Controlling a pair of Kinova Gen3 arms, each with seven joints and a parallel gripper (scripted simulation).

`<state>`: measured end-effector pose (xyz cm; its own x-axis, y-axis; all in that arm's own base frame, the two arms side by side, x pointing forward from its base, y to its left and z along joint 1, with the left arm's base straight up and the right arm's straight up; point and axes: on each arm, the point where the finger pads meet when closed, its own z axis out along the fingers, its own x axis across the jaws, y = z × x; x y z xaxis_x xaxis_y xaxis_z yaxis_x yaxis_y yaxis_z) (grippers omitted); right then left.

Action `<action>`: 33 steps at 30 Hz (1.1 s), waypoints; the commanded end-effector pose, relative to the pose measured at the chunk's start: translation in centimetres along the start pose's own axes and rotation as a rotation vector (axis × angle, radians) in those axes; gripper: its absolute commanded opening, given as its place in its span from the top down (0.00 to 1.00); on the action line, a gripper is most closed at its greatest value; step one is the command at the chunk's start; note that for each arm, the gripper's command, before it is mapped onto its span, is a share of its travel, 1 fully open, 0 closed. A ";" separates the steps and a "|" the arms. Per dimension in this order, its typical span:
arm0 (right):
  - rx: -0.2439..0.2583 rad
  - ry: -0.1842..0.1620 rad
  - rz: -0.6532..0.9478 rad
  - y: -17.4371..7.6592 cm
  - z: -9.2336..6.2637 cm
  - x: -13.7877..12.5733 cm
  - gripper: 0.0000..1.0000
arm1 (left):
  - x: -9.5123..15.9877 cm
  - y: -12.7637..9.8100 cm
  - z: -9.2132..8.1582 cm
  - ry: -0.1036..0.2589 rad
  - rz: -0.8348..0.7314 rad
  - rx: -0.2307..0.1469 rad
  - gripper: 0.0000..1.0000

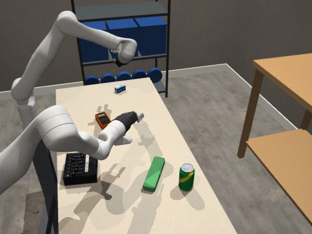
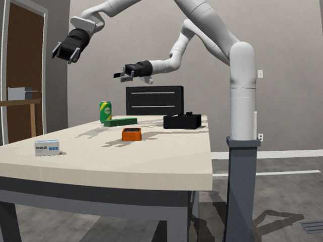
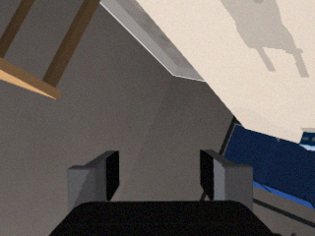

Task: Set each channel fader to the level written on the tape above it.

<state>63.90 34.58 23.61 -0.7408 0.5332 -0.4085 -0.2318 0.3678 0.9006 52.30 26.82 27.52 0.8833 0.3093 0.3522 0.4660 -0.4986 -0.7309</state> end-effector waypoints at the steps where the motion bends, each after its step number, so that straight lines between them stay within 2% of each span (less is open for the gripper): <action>1: -0.002 -0.001 -0.001 0.1 0.0 -0.1 0.00 | 0.1 -0.1 -0.1 0.002 -0.002 0.000 0.00; 23: 0.001 -0.001 -0.001 0.0 0.0 -0.1 0.00 | 0.1 -0.1 -0.1 0.002 -0.002 0.000 0.00; 33: 0.043 0.000 0.009 -1.3 -0.3 -0.5 0.00 | 0.1 -0.1 -0.1 0.002 -0.002 0.000 0.00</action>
<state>64.27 33.71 22.66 -0.7433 0.5359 -0.4005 -0.2006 0.3926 0.8976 52.30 26.82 27.52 0.8833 0.3093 0.3522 0.4660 -0.4986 -0.7309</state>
